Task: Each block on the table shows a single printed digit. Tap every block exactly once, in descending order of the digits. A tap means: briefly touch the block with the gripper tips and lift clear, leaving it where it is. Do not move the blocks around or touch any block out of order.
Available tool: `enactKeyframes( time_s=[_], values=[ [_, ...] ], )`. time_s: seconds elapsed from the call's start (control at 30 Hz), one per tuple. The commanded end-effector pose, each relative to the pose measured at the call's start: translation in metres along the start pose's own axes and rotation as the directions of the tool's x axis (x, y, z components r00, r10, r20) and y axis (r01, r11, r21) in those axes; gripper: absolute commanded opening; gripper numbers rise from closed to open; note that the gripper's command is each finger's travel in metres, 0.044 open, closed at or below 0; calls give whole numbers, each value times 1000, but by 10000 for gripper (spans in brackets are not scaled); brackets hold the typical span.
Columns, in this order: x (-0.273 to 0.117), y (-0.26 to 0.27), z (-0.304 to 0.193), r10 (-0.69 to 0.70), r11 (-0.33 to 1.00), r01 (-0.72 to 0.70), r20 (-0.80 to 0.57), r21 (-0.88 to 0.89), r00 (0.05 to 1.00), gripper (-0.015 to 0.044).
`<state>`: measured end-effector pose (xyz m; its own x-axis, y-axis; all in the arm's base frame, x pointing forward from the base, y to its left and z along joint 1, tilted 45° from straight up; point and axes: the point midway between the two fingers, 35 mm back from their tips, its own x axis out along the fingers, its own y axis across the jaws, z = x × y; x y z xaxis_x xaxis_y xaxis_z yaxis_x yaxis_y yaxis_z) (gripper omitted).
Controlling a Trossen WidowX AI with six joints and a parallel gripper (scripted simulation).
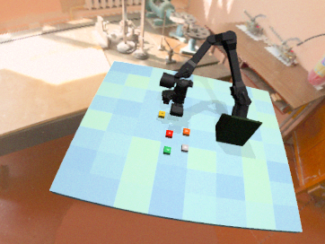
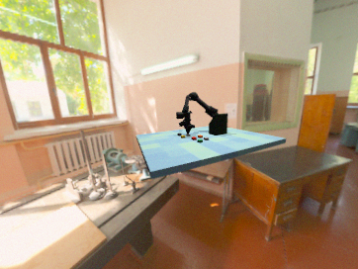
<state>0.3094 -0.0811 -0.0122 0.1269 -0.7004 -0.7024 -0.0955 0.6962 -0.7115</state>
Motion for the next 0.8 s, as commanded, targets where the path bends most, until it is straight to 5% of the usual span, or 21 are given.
enactKeyframes(
  time_s=[0.0, 0.27, 0.4, 0.77],
  values=[
    [3, -1, -2, -3, 1000, 3, -6, -2, 1000, 20],
    [-27, -1, -1, -2, 1000, 2, -6, -2, 1000, 20],
    [-35, 22, 6, 20, 1000, -20, 3, -15, 1000, 125],
    [-91, 189, -2, 74, 994, -74, 0, -76, 997, 400]
  ],
)
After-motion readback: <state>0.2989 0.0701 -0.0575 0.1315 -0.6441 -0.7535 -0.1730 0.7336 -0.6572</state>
